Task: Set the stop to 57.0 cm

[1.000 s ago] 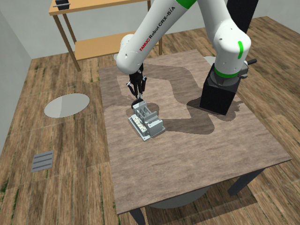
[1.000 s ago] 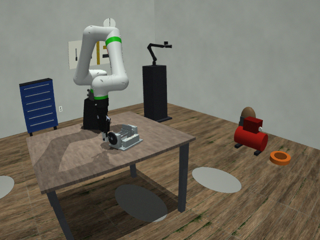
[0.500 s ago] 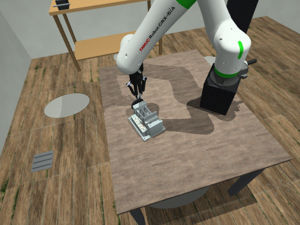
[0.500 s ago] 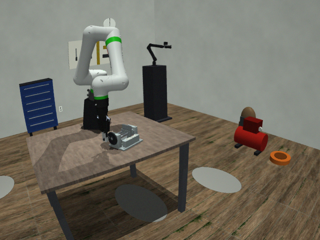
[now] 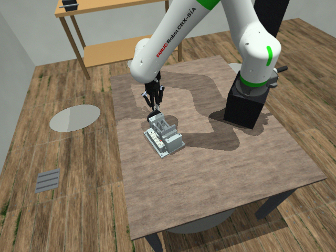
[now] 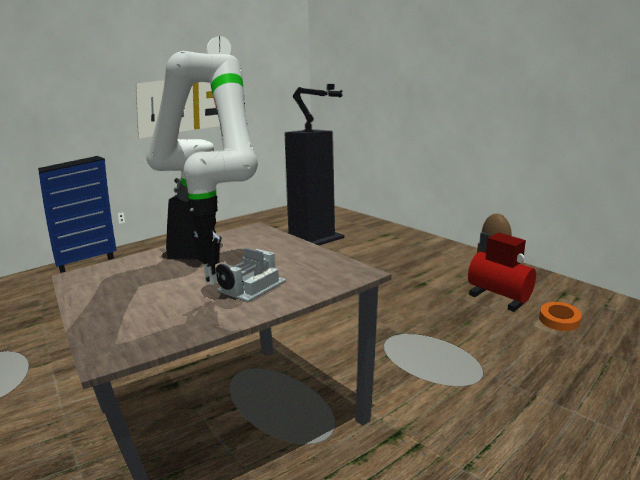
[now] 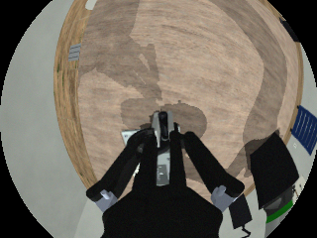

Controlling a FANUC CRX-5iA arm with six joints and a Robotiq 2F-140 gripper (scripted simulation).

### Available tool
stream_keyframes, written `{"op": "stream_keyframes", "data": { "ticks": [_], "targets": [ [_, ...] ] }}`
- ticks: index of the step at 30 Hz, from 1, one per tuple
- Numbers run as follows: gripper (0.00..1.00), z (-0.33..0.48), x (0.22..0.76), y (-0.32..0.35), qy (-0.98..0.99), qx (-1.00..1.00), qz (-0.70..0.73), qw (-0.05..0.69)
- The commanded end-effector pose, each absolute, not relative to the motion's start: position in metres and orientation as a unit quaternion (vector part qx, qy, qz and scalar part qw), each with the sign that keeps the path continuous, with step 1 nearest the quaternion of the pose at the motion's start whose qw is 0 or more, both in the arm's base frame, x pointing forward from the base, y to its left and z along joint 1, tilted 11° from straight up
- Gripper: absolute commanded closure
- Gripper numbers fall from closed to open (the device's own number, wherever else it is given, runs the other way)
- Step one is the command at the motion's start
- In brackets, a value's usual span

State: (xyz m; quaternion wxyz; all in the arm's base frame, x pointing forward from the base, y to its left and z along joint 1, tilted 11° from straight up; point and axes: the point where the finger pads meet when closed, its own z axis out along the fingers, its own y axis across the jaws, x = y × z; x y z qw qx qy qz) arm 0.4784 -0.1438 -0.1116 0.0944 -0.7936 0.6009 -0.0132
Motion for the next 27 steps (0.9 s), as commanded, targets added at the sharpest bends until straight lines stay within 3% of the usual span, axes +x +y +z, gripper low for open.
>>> {"op": "stream_keyframes", "data": {
  "ticks": [1, 27],
  "targets": [
    [0.96, -0.1116, 0.4785, -0.1439, 0.601, -0.794, -0.013, 0.094],
    [0.96, -0.1142, 0.4789, -0.1436, 0.601, -0.794, -0.013, 0.094]
  ]
}}
